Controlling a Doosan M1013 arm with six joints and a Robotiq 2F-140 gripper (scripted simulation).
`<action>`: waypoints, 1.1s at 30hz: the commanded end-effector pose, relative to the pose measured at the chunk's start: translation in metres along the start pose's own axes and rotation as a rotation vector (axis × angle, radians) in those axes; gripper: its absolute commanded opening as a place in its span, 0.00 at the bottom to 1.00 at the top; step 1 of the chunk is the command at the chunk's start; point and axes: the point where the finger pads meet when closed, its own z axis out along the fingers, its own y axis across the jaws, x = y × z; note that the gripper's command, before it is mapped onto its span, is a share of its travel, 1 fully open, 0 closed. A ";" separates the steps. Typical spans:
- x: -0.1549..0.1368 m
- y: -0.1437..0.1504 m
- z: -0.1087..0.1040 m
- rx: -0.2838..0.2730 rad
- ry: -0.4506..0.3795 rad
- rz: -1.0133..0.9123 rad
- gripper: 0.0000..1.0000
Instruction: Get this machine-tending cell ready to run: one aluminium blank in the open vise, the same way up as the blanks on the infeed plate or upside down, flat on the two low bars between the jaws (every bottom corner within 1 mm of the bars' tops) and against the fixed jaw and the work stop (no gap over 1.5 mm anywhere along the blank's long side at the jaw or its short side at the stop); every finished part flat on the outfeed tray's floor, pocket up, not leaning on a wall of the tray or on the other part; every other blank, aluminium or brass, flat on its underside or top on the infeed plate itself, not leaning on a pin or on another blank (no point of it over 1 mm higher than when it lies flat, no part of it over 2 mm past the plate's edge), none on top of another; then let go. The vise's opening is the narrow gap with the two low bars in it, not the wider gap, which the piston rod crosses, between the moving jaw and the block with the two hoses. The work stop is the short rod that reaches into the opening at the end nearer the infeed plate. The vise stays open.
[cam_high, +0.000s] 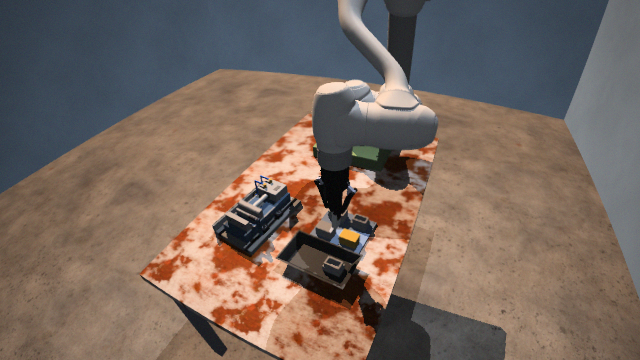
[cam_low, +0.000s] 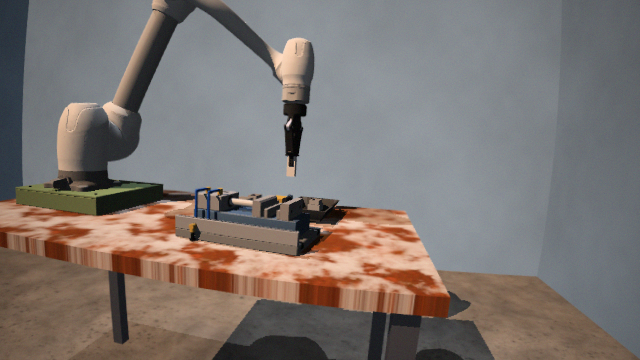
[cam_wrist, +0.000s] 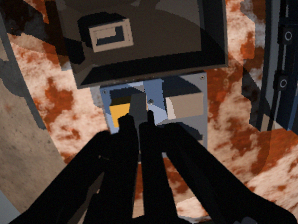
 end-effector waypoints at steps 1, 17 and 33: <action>0.002 0.003 -0.003 -0.001 0.001 0.001 0.00; 0.002 0.003 -0.038 -0.001 0.001 0.001 0.00; 0.002 0.003 -0.061 -0.001 0.001 0.001 0.00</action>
